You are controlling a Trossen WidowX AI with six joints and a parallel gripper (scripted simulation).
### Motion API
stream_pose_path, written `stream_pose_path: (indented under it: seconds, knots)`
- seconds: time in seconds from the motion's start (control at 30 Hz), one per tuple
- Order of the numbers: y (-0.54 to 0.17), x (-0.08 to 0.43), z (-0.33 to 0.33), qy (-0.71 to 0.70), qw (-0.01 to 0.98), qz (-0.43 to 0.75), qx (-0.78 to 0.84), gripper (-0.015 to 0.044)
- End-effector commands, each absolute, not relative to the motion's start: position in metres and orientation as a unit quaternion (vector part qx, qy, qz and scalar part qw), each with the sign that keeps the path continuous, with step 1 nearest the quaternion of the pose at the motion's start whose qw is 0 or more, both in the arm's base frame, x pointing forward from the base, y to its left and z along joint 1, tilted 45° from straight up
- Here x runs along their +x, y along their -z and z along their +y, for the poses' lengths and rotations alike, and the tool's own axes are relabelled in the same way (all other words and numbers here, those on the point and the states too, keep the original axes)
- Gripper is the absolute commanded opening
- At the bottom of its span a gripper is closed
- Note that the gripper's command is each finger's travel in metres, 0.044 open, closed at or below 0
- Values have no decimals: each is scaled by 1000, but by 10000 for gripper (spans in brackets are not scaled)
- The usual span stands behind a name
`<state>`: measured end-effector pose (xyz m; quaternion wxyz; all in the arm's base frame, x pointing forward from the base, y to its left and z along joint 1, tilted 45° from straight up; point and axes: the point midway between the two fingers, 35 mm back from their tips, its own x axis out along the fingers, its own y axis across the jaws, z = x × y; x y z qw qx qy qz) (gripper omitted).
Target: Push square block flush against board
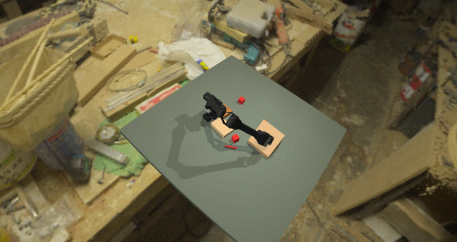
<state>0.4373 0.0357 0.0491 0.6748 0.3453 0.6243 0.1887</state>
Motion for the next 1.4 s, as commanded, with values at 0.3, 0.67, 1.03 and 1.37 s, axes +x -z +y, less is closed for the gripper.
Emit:
stream_pose_path:
  seconds: [0.3,0.67,1.03,1.37]
  knots:
    - [-49,419,42,-189,672,626,348,0]
    - [-49,403,46,-189,672,626,348,0]
    - [-49,387,49,-188,671,626,348,0]
    - [-49,386,50,-188,671,626,348,0]
